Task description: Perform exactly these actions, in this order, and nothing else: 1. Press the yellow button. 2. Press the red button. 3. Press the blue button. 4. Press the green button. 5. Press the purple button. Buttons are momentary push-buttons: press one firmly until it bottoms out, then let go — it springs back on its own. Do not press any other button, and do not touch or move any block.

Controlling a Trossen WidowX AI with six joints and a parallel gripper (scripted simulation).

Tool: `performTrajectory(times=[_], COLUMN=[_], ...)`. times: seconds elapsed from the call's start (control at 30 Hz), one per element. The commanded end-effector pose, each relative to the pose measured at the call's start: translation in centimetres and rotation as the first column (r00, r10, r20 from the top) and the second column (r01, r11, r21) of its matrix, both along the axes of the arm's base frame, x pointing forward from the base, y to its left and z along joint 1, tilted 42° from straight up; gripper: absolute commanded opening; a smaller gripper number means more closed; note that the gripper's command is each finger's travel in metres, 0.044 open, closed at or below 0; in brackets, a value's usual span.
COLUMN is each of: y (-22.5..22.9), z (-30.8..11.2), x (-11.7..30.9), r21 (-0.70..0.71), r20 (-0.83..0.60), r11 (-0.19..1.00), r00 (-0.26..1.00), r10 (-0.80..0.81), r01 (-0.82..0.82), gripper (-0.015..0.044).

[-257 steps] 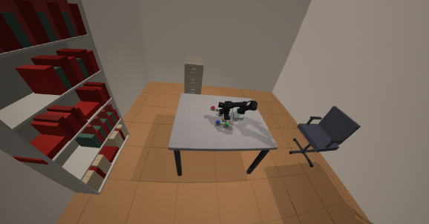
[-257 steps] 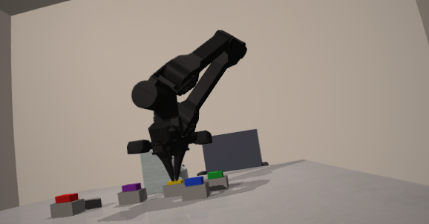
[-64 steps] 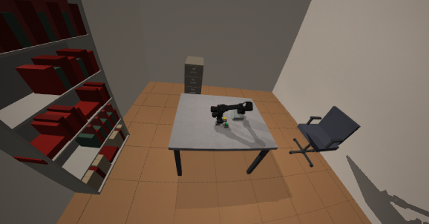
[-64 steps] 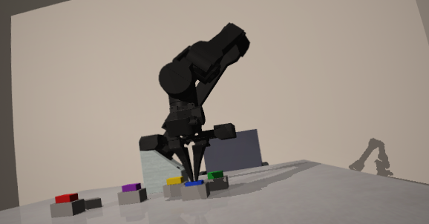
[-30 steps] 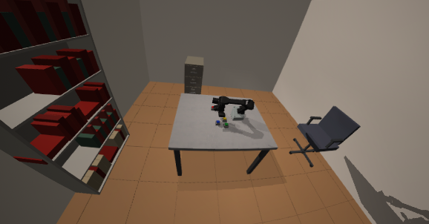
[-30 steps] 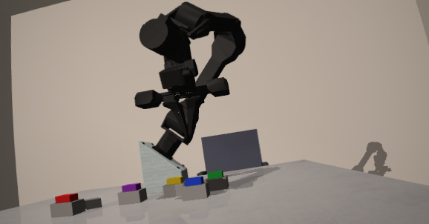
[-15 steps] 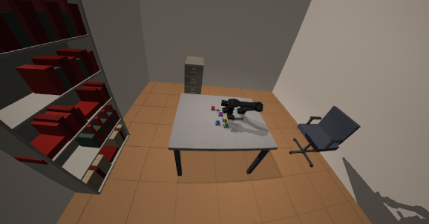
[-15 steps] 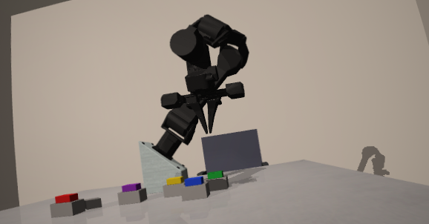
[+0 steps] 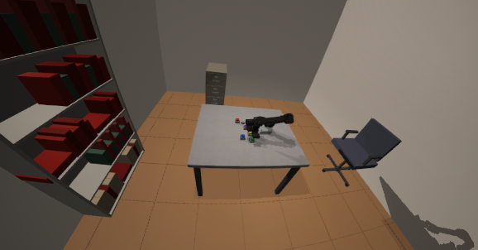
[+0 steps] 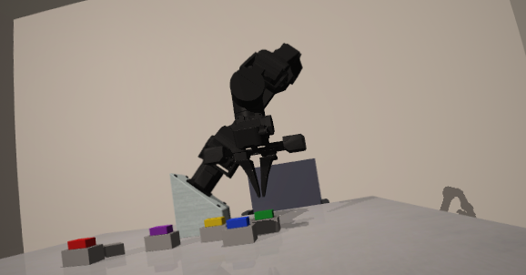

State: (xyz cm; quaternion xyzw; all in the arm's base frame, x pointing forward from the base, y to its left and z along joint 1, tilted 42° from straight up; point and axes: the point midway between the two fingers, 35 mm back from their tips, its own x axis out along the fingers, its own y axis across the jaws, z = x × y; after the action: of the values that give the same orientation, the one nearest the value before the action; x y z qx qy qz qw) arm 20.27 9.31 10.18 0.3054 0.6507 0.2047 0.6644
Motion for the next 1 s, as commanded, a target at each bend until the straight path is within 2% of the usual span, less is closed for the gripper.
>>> performTrajectory(times=[0.0, 0.97], y=[0.5, 2.3], z=[-0.6, -2.5], x=[-0.1, 0.0], r21=[0.003, 0.006], r20=[-0.006, -0.005], r11=[1.000, 1.000], r00=[1.000, 1.000], r10=[-0.003, -0.003], r01=[0.003, 0.003], gripper=[0.0020, 0.0020])
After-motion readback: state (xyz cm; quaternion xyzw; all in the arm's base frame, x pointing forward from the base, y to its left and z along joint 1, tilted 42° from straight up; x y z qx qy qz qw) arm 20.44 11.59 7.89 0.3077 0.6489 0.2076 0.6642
